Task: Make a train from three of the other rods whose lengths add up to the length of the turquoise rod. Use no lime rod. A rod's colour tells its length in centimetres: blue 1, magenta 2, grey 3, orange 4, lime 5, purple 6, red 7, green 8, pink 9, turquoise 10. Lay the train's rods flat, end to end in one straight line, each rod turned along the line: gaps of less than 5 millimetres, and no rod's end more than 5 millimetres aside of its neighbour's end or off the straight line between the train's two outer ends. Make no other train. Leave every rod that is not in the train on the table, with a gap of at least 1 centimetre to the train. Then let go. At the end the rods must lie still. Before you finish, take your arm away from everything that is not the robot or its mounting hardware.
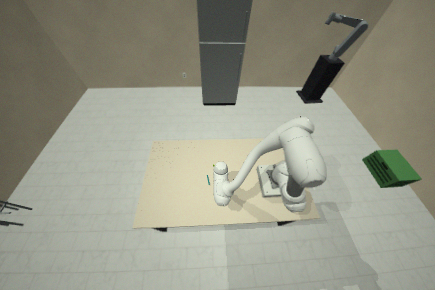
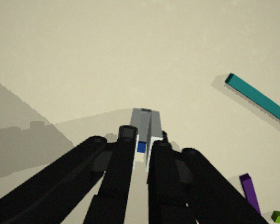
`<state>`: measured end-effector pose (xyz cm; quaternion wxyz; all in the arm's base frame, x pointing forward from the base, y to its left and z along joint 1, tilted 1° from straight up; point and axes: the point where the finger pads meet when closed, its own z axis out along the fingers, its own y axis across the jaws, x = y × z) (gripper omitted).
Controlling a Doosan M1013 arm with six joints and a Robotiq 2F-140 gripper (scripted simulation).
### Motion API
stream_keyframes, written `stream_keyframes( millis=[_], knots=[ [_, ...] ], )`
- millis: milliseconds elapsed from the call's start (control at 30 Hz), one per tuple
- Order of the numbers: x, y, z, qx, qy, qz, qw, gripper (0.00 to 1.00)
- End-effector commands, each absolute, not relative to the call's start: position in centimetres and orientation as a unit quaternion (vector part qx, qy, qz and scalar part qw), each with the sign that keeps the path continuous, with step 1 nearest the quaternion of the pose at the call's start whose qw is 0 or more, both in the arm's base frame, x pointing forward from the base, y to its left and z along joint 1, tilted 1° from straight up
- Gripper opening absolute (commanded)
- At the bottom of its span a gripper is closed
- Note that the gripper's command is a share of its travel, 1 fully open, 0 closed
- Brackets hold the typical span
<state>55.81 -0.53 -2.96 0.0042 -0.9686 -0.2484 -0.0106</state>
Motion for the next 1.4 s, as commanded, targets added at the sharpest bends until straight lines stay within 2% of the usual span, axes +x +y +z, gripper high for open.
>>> stream_keyframes(
  millis=[0,300,733,1367],
  knots=[
    [55.39,-0.61,-3.28,-0.969,-0.247,-0.009,0.006,0.03],
    [55.39,-0.61,-3.28,-0.969,-0.247,-0.009,0.006,0.03],
    [55.39,-0.61,-3.28,-0.969,-0.247,-0.009,0.006,0.15],
    [55.39,-0.62,-2.56,-0.969,-0.247,-0.009,0.006,0.15]
  ],
)
